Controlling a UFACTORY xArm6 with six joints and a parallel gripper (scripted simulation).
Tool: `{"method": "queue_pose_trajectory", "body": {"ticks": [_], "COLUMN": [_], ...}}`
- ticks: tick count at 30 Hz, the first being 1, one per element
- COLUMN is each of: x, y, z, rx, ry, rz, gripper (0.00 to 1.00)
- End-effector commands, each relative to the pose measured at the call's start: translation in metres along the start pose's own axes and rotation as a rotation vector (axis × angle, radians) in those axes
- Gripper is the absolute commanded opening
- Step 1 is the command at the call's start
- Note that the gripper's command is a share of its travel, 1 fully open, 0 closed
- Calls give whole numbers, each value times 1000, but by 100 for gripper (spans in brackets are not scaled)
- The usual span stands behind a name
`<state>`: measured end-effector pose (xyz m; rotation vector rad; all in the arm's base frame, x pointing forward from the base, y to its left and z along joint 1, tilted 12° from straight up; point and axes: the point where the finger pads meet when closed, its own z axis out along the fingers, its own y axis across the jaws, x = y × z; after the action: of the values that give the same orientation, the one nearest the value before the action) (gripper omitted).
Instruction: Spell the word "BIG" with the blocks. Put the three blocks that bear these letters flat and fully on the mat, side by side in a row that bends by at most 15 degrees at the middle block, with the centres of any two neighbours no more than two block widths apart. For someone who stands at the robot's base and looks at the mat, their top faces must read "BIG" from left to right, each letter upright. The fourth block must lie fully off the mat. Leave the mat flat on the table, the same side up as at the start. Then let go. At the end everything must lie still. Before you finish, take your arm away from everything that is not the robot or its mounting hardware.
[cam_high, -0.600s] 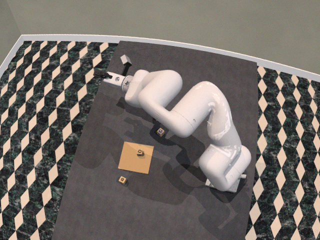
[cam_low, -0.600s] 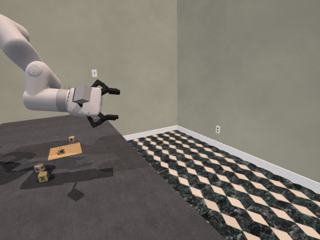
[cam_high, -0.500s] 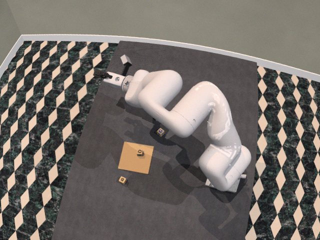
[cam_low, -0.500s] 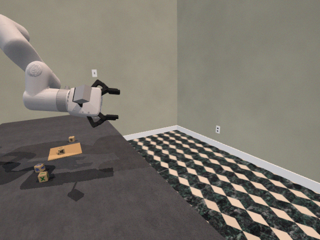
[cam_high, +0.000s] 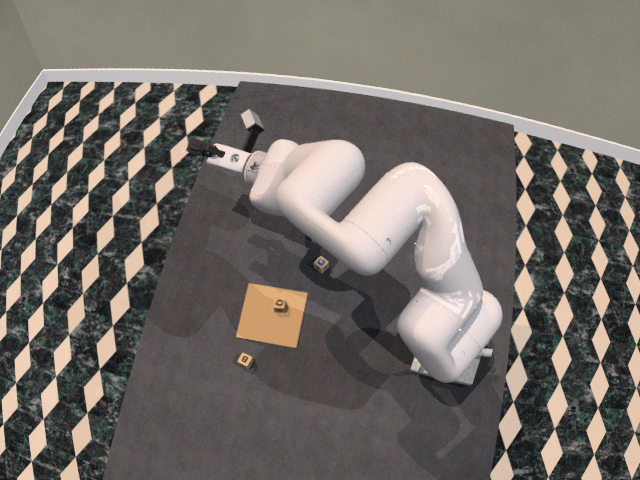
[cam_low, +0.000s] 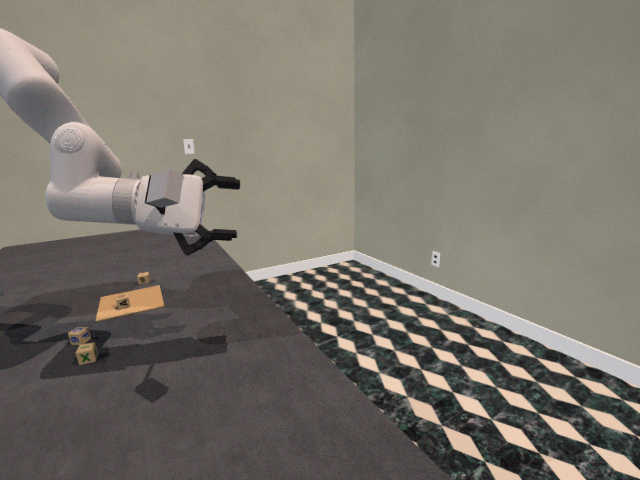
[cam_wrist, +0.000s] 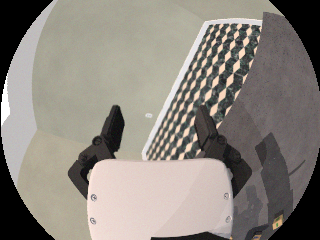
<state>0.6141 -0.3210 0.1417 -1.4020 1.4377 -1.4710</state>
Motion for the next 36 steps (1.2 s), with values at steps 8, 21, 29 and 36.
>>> {"method": "queue_pose_trajectory", "body": {"ticks": [8, 21, 29, 36], "x": [-10, -56, -84, -106], "y": [-10, -34, -42, -46], "z": [-1, -15, -28, -40], "rx": [2, -43, -94, -140], "ry": [29, 125, 164, 182], "rz": [-35, -170, -244, -298], "gripper": [100, 100, 100, 100]}}
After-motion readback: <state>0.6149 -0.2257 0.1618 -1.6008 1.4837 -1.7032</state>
